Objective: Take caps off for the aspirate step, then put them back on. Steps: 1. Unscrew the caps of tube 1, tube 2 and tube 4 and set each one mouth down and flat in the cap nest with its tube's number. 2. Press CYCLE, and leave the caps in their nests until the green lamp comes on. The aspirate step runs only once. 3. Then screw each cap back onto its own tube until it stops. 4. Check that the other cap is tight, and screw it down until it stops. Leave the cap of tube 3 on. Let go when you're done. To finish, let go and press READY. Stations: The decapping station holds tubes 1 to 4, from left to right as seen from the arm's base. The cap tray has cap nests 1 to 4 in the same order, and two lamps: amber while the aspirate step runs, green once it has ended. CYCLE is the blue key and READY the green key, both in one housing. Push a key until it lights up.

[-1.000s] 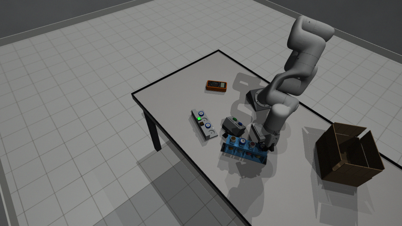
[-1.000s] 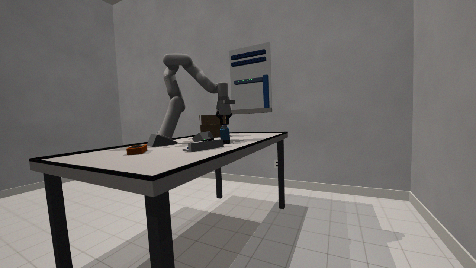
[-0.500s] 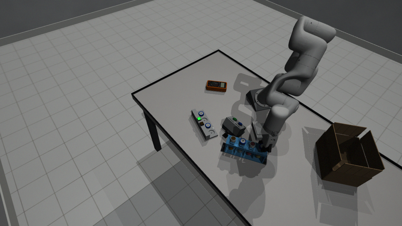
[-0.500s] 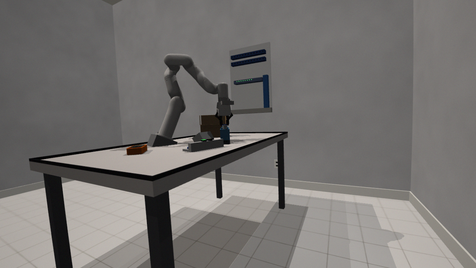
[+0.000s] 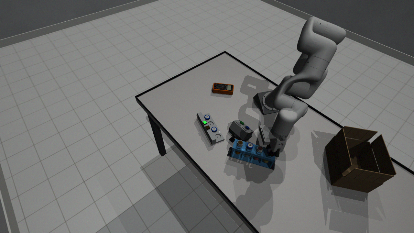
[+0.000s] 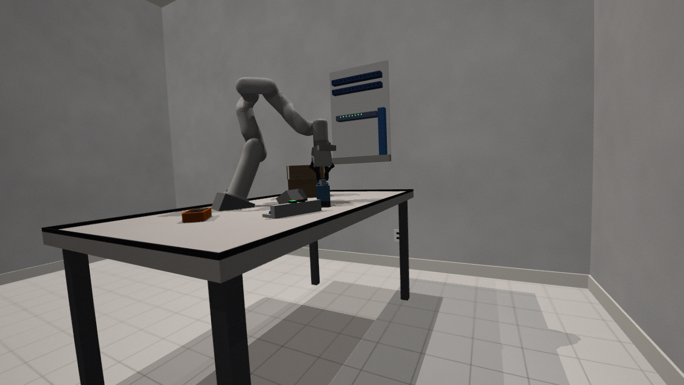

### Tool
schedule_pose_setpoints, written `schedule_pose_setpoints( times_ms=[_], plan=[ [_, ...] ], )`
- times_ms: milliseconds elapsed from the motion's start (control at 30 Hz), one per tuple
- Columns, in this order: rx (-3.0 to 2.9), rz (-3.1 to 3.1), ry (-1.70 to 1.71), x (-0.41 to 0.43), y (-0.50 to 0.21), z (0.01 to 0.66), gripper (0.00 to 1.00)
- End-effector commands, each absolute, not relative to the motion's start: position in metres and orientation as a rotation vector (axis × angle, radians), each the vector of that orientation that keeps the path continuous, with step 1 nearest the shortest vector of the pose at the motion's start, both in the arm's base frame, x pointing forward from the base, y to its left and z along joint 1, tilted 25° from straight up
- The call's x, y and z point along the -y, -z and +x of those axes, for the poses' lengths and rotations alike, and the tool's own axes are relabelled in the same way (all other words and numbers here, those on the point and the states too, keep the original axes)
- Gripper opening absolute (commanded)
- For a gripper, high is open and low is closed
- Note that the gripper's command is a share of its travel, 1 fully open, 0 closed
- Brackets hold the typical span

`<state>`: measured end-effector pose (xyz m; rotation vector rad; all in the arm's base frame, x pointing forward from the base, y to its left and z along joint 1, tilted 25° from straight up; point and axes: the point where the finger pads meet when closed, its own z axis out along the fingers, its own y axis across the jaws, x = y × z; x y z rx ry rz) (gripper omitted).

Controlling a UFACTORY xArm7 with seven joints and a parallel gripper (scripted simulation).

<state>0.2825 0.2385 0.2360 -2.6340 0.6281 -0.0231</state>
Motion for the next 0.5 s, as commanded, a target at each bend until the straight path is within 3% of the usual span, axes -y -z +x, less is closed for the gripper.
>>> schedule_pose_setpoints(
  times_ms=[0,467],
  plan=[
    [-0.628,-2.631,0.027,-0.2389,-0.2377,0.2836,0.00],
    [-1.056,-2.492,-0.073,-0.2391,-0.2372,0.2837,0.00]
  ],
)
